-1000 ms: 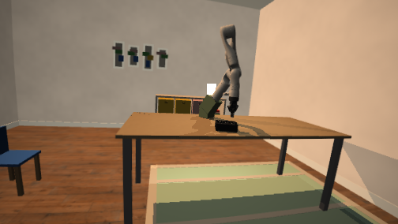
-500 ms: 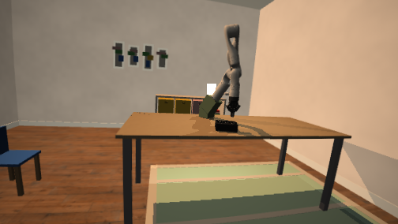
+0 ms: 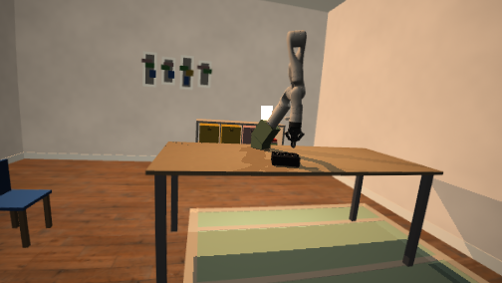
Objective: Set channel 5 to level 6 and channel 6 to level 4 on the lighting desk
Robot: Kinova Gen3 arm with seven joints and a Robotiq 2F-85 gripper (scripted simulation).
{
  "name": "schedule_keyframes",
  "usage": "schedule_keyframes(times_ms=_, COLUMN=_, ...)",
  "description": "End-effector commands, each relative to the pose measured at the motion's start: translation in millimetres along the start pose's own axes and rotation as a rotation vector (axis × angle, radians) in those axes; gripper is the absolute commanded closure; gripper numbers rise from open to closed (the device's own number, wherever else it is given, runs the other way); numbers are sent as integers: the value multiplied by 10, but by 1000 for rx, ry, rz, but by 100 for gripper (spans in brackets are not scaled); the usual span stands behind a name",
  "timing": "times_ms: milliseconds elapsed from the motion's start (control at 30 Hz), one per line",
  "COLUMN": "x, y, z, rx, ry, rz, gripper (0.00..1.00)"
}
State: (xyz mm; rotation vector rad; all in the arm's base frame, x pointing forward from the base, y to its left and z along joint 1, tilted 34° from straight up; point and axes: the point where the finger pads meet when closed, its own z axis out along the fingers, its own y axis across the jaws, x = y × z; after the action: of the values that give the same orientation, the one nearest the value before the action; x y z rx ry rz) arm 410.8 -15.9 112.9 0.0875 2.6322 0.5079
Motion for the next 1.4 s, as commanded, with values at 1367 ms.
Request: schedule_keyframes(times_ms=1367, x=49, y=34, z=-9, rx=4, ry=1, rz=260, gripper=100)
